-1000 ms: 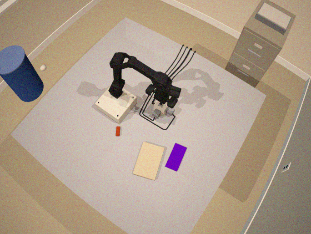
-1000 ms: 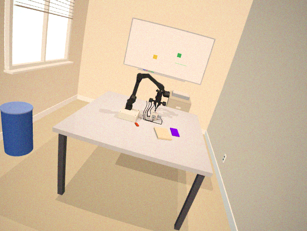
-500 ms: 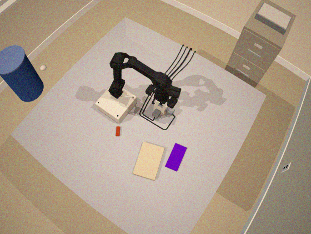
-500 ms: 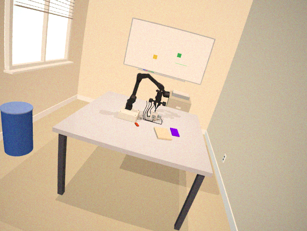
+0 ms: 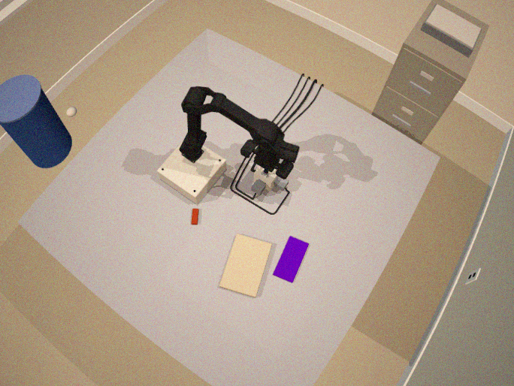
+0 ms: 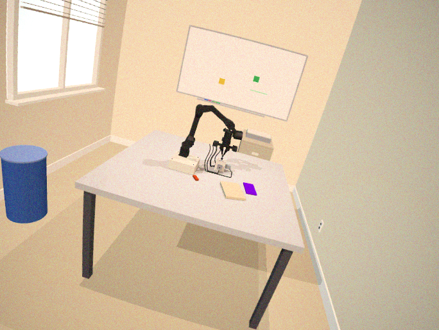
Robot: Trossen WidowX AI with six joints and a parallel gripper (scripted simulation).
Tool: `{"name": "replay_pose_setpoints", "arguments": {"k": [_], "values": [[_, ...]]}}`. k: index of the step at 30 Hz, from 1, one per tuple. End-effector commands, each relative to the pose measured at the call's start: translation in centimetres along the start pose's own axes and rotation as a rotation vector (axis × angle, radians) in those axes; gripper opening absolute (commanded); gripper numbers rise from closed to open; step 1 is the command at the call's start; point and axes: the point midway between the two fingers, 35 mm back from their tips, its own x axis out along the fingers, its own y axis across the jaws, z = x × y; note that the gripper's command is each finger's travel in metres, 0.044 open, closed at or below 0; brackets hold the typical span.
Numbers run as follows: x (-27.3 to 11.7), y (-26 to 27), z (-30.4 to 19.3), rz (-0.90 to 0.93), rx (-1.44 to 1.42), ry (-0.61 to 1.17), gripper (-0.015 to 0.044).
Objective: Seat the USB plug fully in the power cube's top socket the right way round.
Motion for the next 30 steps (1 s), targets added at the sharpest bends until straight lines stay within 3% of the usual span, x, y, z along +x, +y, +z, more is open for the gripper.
{"name": "replay_pose_setpoints", "arguments": {"k": [1,30], "values": [[0.11,0.01,0.04,0.001,-0.005,-0.003,0.0000],[0.46,0.01,0.01,0.001,-0.005,-0.003,0.0000]]}}
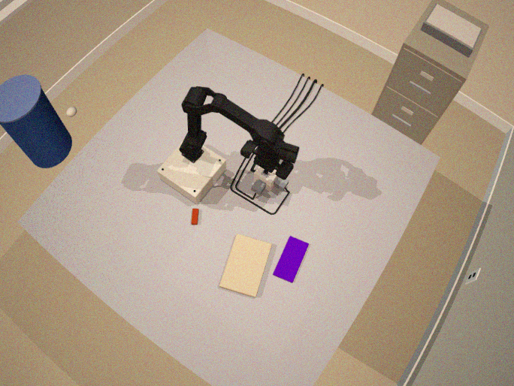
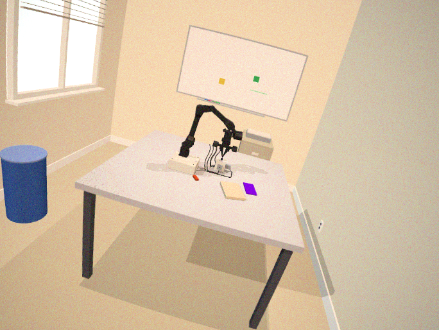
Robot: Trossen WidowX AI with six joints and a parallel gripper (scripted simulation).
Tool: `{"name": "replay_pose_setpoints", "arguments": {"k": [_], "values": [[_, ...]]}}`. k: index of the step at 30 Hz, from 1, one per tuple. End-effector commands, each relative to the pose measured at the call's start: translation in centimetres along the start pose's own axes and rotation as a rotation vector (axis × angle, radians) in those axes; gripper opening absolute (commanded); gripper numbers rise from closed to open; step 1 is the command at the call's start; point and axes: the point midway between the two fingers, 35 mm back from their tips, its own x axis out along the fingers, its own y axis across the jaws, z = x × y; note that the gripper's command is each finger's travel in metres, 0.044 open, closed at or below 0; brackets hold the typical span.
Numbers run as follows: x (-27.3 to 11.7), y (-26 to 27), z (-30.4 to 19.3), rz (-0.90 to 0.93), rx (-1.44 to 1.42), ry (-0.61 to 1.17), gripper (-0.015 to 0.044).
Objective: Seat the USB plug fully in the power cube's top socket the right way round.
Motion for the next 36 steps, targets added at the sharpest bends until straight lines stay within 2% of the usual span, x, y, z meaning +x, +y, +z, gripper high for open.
{"name": "replay_pose_setpoints", "arguments": {"k": [1,36], "values": [[0.11,0.01,0.04,0.001,-0.005,-0.003,0.0000],[0.53,0.01,0.00,0.001,-0.005,-0.003,0.0000]]}}
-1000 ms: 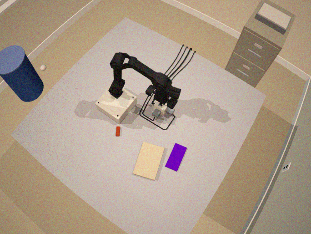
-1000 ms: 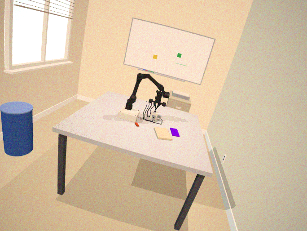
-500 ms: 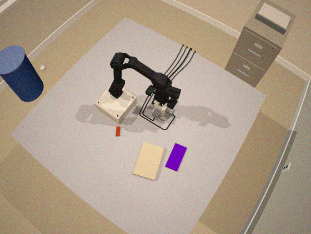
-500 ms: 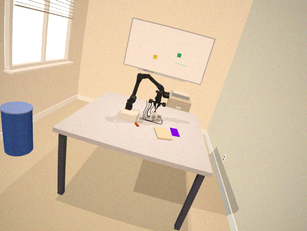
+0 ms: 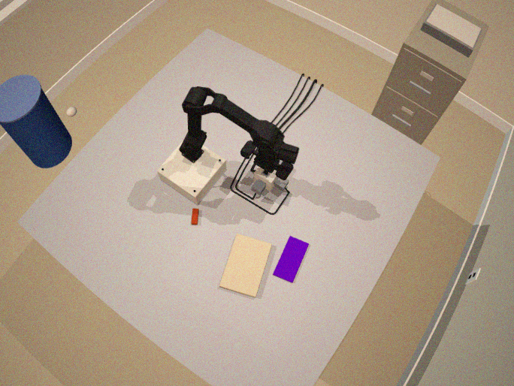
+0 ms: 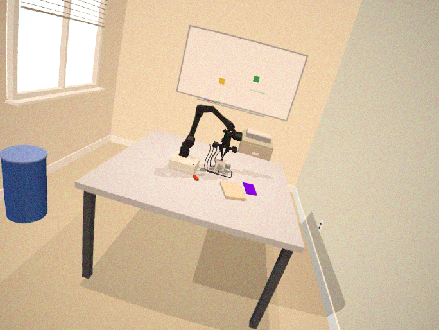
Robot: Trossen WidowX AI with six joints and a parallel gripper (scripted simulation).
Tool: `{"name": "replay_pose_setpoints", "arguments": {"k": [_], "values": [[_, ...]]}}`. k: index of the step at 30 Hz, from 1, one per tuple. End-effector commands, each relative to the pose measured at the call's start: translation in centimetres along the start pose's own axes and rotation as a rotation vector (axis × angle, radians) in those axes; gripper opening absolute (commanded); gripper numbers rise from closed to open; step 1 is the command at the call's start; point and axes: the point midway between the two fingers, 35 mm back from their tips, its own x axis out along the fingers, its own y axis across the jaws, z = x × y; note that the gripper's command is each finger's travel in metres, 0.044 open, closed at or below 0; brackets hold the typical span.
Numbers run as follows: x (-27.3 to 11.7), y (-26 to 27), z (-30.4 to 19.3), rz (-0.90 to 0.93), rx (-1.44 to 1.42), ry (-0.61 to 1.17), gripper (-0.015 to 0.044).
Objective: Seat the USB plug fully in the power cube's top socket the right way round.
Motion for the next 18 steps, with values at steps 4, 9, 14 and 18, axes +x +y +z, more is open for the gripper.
{"name": "replay_pose_setpoints", "arguments": {"k": [4,9,14,18], "values": [[0.15,0.01,0.03,0.001,-0.005,-0.003,0.0000],[0.21,0.01,0.02,0.001,-0.005,-0.003,0.0000],[0.27,0.01,0.01,0.001,-0.005,-0.003,0.0000],[0.32,0.01,0.01,0.001,-0.005,-0.003,0.0000]]}}
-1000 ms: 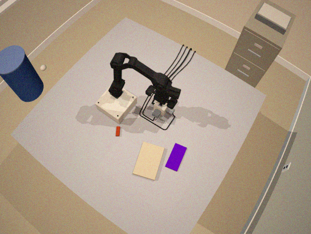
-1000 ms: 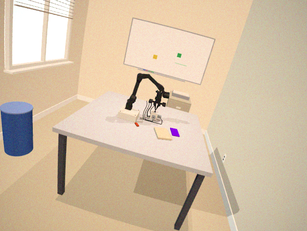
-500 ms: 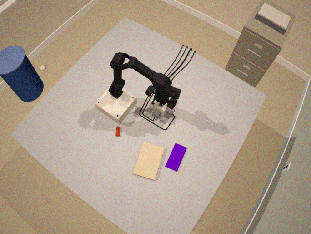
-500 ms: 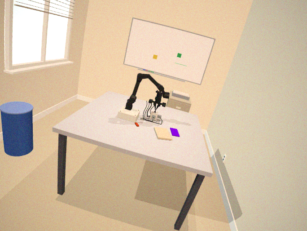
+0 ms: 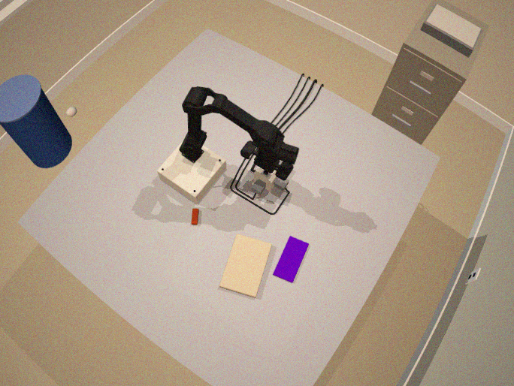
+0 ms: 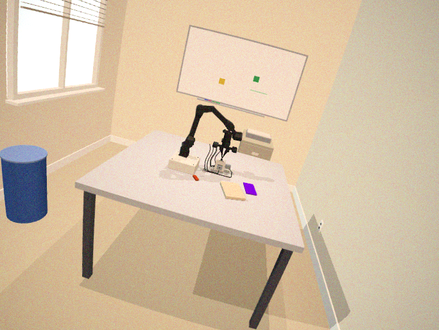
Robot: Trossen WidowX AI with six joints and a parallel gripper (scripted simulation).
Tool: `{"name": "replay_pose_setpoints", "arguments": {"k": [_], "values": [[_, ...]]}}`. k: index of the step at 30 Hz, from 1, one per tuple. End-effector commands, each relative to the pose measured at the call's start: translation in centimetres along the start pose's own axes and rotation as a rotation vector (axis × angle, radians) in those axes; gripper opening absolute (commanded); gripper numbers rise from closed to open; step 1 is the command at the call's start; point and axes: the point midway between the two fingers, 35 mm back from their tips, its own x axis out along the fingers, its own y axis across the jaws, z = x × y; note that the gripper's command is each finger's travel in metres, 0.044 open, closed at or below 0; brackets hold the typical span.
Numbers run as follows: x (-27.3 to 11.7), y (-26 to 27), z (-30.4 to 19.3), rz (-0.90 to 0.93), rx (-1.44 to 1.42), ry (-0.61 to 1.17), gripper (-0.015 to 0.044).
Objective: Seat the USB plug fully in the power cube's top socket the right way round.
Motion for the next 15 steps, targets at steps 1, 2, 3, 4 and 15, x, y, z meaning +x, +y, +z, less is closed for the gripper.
{"name": "replay_pose_setpoints", "arguments": {"k": [1,2,3,4,15], "values": [[0.15,0.02,0.02,0.001,-0.005,-0.002,0.0000],[0.16,0.02,0.02,0.001,-0.005,-0.002,0.0000],[0.17,0.02,0.02,0.001,-0.005,-0.002,0.0000],[0.18,0.02,0.02,0.001,-0.005,-0.002,0.0000],[0.31,0.02,0.00,0.001,-0.005,-0.002,0.0000]]}}
